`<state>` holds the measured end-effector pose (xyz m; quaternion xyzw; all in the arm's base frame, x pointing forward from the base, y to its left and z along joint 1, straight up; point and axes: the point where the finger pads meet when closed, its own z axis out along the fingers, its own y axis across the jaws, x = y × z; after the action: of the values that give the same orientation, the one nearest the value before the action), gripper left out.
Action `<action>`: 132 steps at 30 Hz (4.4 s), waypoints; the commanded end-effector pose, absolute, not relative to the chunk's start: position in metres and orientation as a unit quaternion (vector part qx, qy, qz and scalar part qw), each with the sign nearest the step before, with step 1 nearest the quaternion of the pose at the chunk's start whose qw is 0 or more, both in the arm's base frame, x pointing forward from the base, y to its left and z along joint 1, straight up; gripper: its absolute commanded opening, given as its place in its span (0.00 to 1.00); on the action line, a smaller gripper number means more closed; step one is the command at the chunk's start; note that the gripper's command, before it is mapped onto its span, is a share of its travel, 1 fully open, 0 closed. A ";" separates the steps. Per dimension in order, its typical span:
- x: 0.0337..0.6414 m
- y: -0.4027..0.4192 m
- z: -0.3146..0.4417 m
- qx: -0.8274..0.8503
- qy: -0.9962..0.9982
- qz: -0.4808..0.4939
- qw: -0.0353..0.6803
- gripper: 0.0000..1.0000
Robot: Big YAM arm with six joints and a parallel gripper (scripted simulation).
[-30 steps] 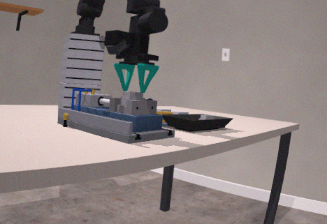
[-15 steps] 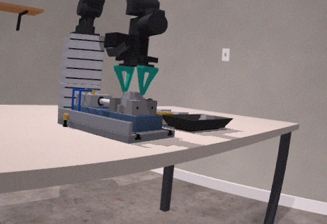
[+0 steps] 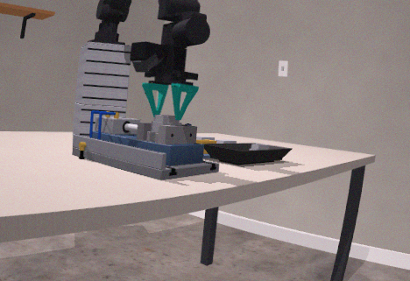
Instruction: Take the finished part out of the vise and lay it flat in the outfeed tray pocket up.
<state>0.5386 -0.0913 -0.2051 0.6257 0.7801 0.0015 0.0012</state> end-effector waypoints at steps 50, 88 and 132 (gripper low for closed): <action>0.561 -0.091 -0.199 0.624 0.781 0.010 0.021 0.00; 0.561 -0.091 -0.198 0.624 0.781 0.010 0.022 0.00; 0.550 -0.089 -0.171 0.624 0.781 0.007 0.016 0.00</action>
<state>0.5412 -0.0918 -0.1945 0.6257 0.7801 0.0024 0.0033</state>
